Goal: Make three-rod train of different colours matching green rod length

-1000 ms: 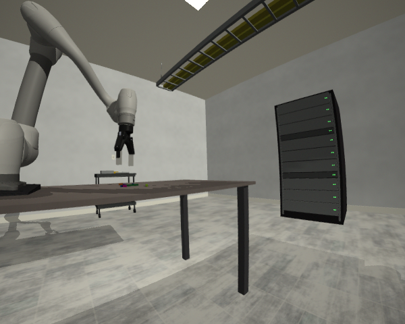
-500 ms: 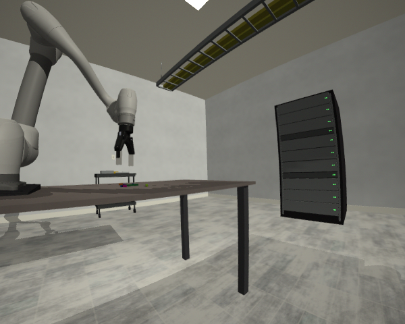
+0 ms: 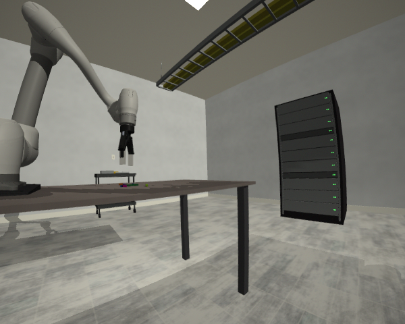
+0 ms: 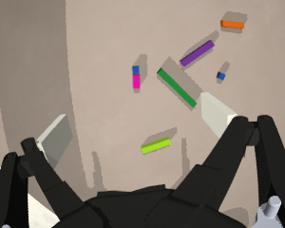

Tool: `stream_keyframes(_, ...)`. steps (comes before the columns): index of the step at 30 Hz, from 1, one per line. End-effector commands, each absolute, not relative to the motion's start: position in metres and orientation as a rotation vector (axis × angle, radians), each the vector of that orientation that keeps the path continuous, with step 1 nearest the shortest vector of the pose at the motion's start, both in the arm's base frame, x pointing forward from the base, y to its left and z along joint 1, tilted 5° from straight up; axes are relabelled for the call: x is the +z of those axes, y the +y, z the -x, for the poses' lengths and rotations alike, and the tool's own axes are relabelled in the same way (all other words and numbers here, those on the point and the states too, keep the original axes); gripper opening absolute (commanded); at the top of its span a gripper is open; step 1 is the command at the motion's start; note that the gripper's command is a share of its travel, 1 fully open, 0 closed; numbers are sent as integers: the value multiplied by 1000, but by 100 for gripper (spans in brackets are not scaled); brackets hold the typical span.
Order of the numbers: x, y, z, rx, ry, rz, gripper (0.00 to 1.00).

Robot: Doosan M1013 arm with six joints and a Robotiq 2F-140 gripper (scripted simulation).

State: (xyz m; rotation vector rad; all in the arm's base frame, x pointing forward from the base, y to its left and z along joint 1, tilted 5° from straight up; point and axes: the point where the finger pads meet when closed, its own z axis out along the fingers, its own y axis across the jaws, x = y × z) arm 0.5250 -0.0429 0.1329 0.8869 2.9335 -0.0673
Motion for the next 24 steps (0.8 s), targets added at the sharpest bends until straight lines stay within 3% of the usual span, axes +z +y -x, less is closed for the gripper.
stream_keyframes(1,132,-44,-535,-70,3004,-640,100)
stream_keyframes(24,127,-63,-580,-109,3025,654,100)
